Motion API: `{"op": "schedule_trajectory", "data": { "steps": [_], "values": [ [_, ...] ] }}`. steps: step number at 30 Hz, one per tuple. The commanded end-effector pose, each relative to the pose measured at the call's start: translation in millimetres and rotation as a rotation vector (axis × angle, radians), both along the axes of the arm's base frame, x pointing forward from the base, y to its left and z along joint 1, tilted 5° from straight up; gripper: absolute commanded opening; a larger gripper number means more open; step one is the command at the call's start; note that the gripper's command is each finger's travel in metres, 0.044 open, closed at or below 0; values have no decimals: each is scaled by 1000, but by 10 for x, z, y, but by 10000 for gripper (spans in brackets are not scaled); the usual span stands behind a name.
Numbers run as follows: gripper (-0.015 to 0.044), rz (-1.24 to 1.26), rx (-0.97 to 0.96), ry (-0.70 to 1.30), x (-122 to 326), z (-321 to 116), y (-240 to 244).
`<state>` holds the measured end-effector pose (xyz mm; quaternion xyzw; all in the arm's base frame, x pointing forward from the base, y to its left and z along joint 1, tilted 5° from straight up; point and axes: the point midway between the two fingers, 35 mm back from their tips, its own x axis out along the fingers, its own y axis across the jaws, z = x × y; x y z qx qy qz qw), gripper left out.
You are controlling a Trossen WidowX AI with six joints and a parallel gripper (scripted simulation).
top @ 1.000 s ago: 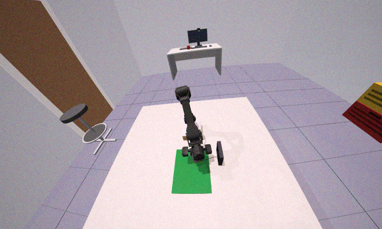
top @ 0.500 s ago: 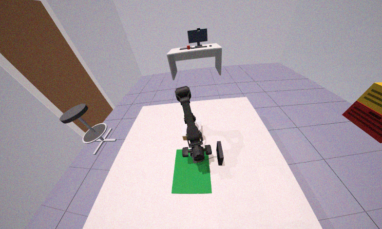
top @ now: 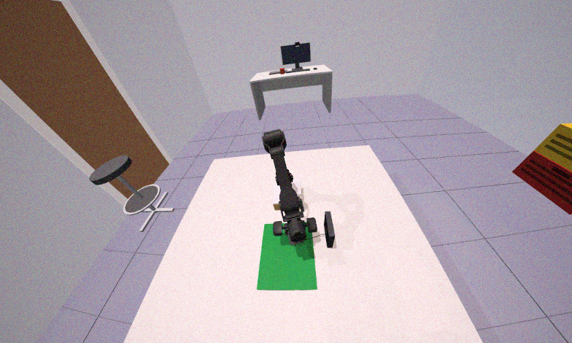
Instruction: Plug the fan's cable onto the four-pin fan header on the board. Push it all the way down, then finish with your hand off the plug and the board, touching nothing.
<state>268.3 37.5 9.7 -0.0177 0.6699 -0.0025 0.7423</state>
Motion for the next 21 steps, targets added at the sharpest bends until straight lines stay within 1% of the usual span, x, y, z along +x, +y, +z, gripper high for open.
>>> {"op": "schedule_trajectory", "data": {
  "steps": [1,4,14,17,21],
  "values": [
    [0,1,-1,5,-3,-46,-3],
    [0,1,-1,5,-2,-59,-3],
    [260,0,0,1,0,-16,-1],
    [260,0,0,1,0,14,1],
    [260,1,-1,4,-47,501,15]
  ]
}}
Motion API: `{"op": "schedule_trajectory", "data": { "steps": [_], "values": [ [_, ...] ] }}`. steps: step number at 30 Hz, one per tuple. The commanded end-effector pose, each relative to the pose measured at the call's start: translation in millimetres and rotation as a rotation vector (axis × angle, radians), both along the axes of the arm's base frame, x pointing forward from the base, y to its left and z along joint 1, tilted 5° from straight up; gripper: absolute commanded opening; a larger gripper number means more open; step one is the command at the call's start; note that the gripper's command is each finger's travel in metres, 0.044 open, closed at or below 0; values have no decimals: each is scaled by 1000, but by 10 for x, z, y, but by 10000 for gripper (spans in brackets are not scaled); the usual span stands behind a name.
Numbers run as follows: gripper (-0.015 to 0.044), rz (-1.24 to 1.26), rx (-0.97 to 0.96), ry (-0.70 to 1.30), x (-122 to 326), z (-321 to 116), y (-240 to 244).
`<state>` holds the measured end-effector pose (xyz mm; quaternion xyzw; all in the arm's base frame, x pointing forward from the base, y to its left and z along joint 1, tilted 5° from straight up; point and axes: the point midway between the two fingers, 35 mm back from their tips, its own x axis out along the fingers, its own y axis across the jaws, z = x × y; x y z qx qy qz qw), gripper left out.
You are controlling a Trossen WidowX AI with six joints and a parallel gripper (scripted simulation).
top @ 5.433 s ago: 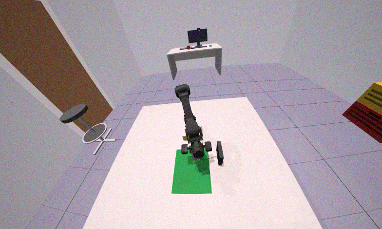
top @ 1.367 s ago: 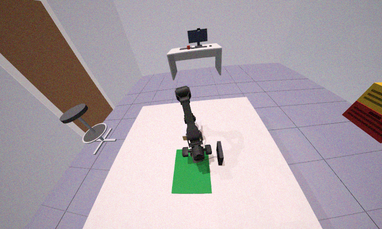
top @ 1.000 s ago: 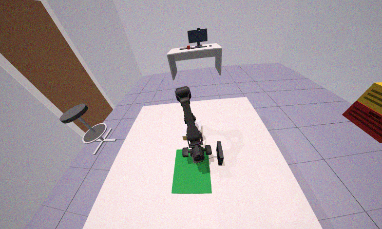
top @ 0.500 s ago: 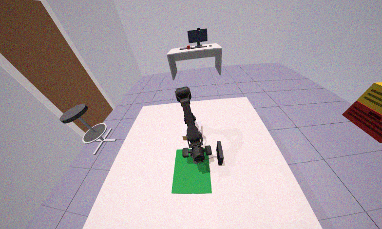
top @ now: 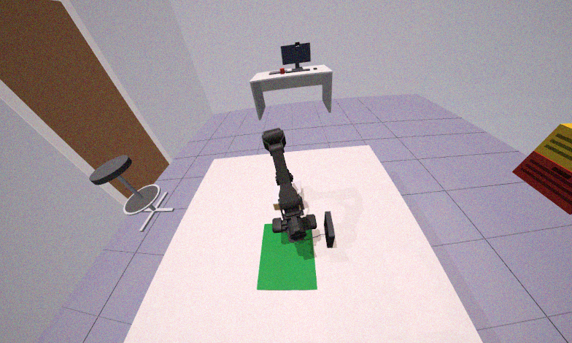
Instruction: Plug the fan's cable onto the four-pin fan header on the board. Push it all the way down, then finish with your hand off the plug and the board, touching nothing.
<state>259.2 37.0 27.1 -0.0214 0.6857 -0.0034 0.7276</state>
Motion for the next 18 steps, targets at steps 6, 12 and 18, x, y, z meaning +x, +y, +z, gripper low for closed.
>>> {"op": "schedule_trajectory", "data": {
  "steps": [6,12,18],
  "values": [
    [260,-2,6,-39,57,364,22],
    [260,-2,6,-44,649,485,22],
    [260,-2,6,-49,1217,505,-19]
  ]
}}
